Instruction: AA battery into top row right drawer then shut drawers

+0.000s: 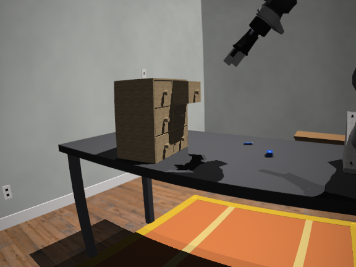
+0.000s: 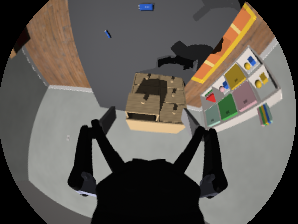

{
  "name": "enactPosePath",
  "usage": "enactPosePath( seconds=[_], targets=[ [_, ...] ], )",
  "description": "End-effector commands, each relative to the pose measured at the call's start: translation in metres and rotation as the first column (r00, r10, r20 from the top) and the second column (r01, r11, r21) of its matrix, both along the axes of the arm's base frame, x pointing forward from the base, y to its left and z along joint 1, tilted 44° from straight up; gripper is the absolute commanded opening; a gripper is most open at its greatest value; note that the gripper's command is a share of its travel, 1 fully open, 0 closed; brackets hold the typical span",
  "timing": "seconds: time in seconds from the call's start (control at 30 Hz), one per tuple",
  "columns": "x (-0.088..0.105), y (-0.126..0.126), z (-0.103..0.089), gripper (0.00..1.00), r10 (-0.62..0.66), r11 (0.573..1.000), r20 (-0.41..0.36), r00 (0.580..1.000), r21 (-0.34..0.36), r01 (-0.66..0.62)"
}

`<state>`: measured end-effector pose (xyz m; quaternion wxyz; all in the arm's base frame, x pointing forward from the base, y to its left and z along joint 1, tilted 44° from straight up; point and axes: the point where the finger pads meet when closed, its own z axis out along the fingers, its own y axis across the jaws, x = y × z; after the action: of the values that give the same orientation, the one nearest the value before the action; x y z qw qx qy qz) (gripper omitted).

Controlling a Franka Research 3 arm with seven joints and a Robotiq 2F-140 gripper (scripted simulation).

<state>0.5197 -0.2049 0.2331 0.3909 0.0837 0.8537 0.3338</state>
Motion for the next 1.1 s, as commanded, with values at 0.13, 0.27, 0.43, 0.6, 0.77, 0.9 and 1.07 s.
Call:
enactPosePath(
  seconds=[0.13, 0.27, 0.43, 0.6, 0.77, 0.9, 1.07],
  targets=[
    [-0.0013, 0.0014, 0.0015, 1.0, 0.031, 0.998, -0.083, 0.996, 0.051, -0.027],
    [-0.001, 0.0009, 0.0034, 1.0, 0.057, 0.997, -0.106, 0.993, 0.051, -0.052],
    [-0.0012, -0.0001, 0.0049, 1.0, 0.082, 0.996, -0.131, 0.988, 0.051, -0.076],
    [-0.0011, -0.0007, 0.0061, 1.0, 0.106, 0.994, -0.155, 0.982, 0.051, -0.099],
    [-0.0009, -0.0013, 0.0074, 1.0, 0.136, 0.99, -0.185, 0.973, 0.052, -0.129],
    [-0.0012, -0.0022, 0.0081, 1.0, 0.158, 0.987, -0.21, 0.965, 0.052, -0.15],
    [-0.0017, -0.0032, 0.0084, 1.0, 0.173, 0.985, -0.23, 0.958, 0.052, -0.166]
  ],
)
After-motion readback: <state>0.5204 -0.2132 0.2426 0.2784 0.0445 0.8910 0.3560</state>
